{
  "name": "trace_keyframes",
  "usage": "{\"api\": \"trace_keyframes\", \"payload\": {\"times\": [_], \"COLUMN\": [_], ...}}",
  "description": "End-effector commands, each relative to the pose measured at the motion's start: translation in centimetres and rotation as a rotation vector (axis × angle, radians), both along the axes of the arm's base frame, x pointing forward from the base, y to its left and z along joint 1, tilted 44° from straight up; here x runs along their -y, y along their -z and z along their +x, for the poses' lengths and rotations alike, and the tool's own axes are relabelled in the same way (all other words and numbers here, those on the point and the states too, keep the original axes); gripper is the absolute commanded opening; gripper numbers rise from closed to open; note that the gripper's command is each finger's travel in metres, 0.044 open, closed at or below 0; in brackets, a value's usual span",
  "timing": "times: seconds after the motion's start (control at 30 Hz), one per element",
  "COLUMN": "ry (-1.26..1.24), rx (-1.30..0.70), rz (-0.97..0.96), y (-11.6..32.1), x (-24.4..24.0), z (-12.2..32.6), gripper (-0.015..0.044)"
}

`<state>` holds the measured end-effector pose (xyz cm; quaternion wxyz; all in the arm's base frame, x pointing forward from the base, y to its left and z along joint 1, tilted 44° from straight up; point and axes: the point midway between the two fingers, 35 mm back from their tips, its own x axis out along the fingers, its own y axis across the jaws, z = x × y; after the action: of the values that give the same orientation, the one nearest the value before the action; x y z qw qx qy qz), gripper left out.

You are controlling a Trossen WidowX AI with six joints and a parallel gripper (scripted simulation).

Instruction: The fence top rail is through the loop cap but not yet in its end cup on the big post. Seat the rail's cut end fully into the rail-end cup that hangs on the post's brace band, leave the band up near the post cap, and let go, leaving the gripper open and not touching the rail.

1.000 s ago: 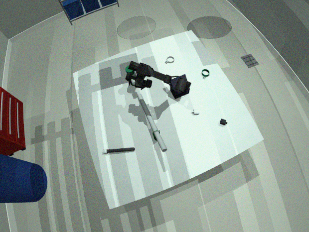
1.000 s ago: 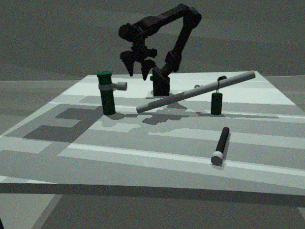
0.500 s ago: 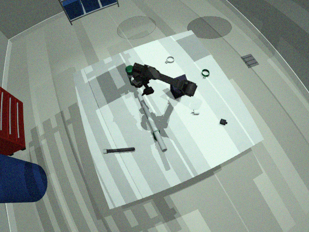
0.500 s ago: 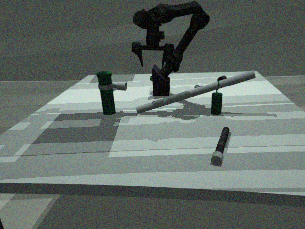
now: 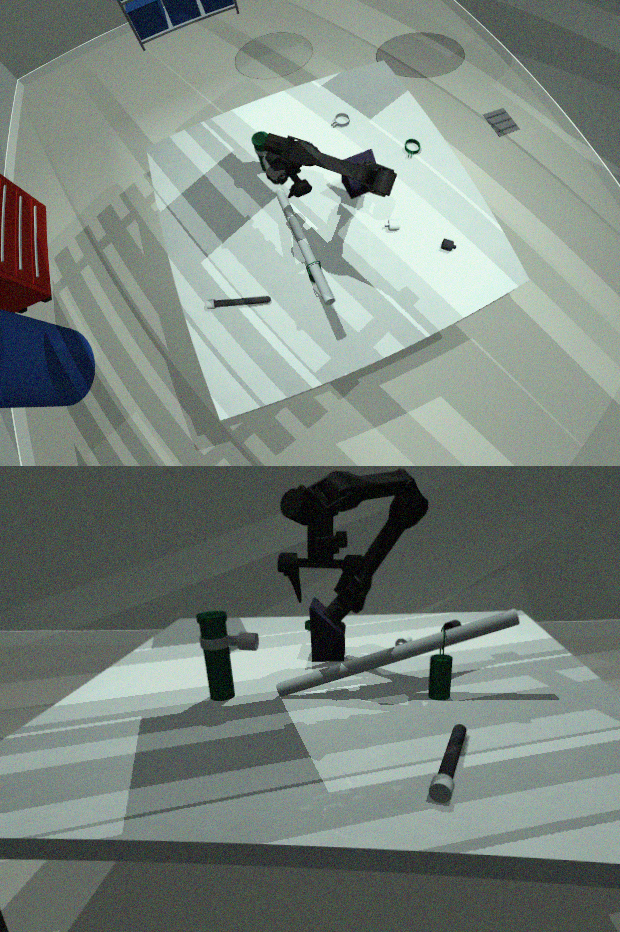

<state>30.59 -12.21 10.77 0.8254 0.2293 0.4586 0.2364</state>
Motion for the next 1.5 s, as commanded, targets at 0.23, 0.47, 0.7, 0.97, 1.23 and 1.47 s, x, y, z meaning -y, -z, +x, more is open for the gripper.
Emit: {"api": "trace_keyframes", "payload": {"times": [0.23,0.47,0.7,0.97,1.23,1.47], "ry": [-0.954,-1.18,-1.18,-1.18,-1.18,-1.18], "rx": [0.462,0.601,0.601,0.601,0.602,0.602], "rz": [-0.308,-0.335,-0.335,-0.336,-0.335,-0.334], "y": [3.7,4.5,4.5,5.4,7.3,8.2], "x": [-5.7,-7.1,-7.1,-8.0,-9.8,-10.7], "z": [1.2,1.2,1.2,1.3,1.4,1.4], "gripper": [0.044,0.044,0.044,0.044,0.044,0.044]}}
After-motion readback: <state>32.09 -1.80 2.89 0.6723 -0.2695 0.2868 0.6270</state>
